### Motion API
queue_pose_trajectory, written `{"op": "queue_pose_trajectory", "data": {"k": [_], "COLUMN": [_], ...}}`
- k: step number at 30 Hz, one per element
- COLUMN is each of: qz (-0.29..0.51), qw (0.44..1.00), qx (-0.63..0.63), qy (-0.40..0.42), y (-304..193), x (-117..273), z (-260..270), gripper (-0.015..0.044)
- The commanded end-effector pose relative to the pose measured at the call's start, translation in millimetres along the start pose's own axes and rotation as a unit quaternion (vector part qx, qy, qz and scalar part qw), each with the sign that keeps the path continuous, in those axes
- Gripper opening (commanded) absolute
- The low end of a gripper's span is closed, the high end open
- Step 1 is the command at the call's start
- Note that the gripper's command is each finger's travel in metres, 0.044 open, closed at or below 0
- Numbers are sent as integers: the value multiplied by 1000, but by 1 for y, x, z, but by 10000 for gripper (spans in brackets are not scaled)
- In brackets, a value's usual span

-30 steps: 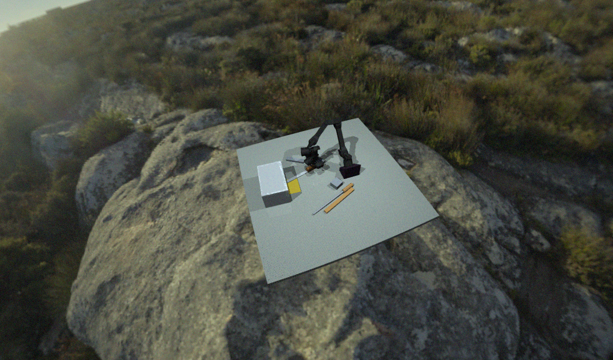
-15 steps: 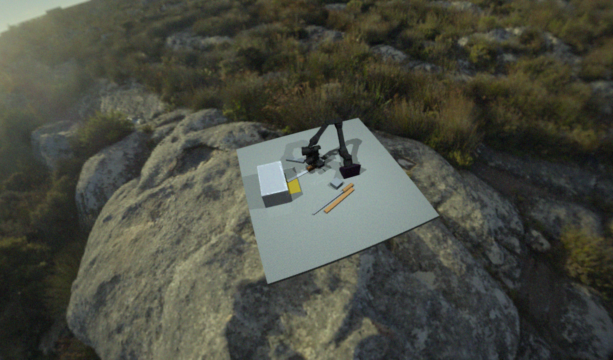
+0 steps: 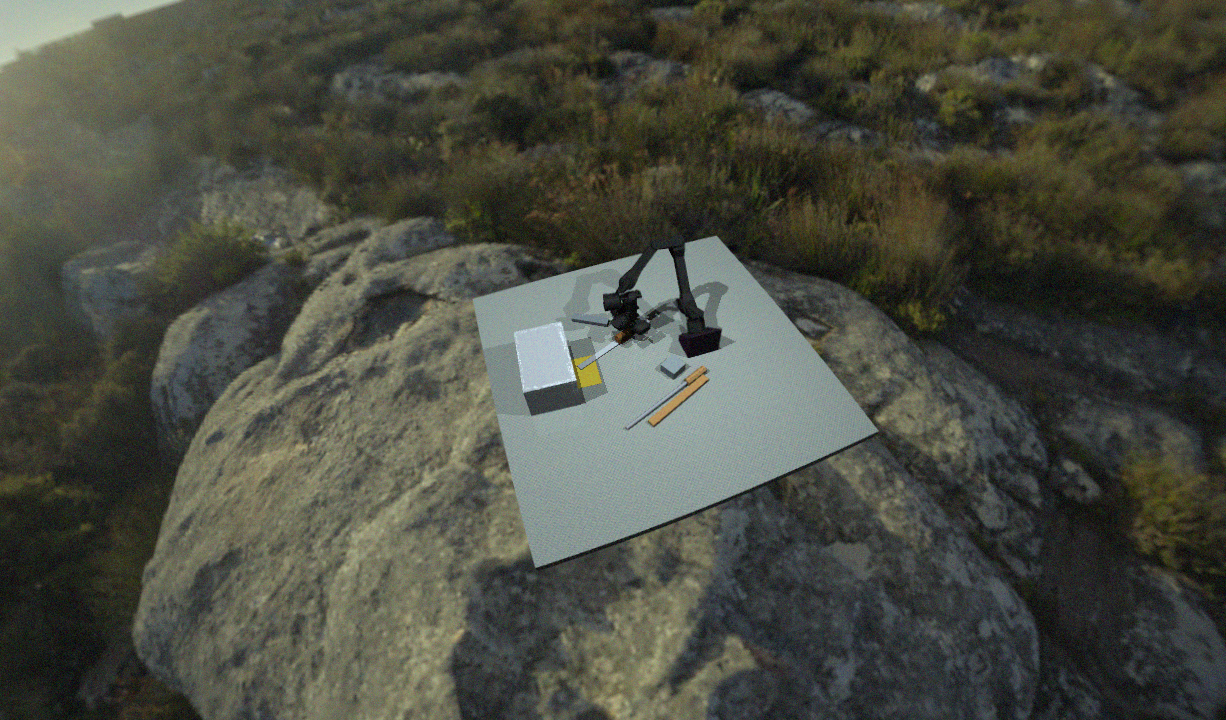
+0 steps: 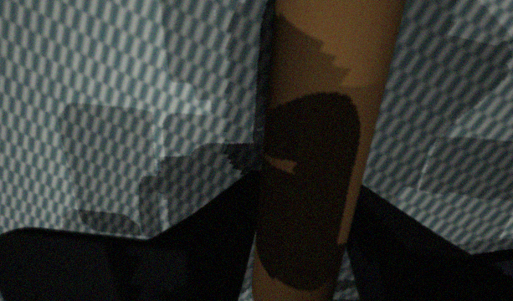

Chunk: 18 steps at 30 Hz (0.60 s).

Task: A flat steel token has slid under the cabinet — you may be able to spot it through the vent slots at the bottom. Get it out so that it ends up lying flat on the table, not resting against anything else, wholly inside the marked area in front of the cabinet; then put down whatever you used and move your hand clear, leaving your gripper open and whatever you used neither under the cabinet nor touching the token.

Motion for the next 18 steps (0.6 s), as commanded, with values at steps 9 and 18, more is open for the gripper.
{"op": "queue_pose_trajectory", "data": {"k": [9, 18], "qz": [-1, -1], "qw": [1000, 999], "qx": [29, 33], "qy": [0, 1], "y": [5, 11], "x": [1, 1], "z": [6, 16], "gripper": [0, 0]}}
Point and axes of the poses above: the point midway between the two fingers, 35 mm back from their tips, its own x axis back along the fingers, its own z axis across the jaws, y = z × x, the point moved 5 cm from there along x, back along the fingers, and after that the axes turned 2 degrees about -x, right-handed, at the moved point
